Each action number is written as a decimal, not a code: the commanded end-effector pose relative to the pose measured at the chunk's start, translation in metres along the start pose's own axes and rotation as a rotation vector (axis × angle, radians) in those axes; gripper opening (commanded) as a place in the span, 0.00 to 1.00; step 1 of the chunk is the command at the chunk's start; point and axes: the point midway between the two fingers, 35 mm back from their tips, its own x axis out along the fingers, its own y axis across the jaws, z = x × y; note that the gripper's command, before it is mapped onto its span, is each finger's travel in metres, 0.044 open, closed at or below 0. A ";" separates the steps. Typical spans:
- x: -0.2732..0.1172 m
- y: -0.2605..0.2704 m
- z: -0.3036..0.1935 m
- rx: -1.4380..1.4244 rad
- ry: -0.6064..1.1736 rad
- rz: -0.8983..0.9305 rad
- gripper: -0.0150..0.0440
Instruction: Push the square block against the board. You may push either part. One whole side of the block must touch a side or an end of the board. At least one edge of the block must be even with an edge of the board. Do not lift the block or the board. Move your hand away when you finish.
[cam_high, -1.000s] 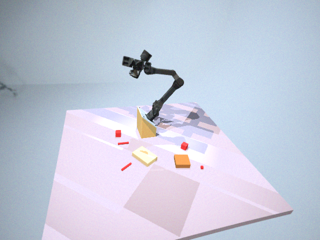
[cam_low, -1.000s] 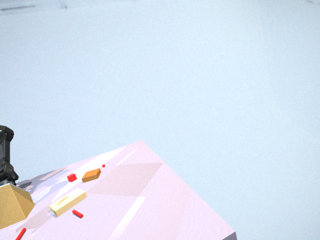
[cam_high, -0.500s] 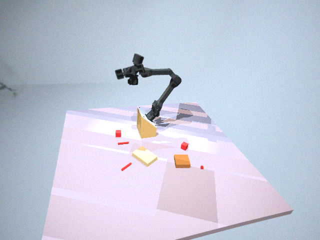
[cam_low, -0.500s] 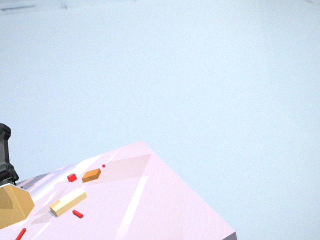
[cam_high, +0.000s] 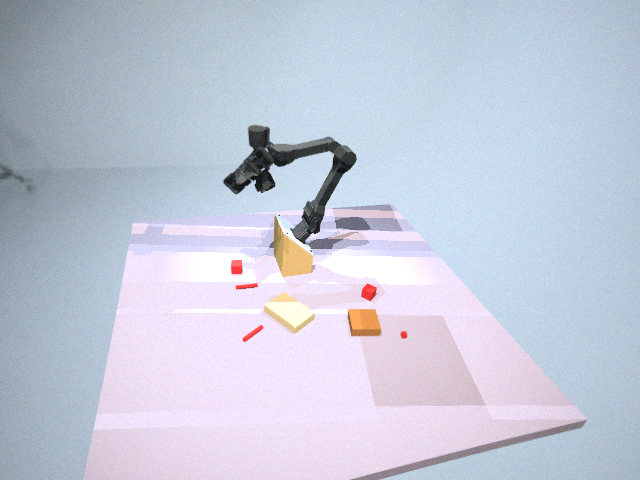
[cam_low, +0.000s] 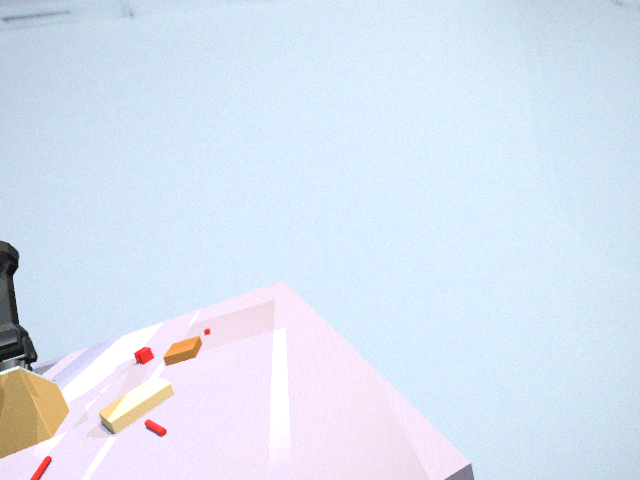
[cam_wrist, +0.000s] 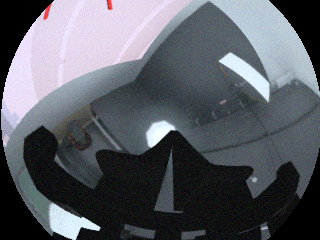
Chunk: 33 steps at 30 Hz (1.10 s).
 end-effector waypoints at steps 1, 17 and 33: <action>0.017 0.012 0.011 0.092 -0.041 0.048 0.25; 0.080 0.075 0.091 0.499 -0.227 0.356 0.25; 0.102 0.139 0.188 0.812 -0.324 0.787 0.25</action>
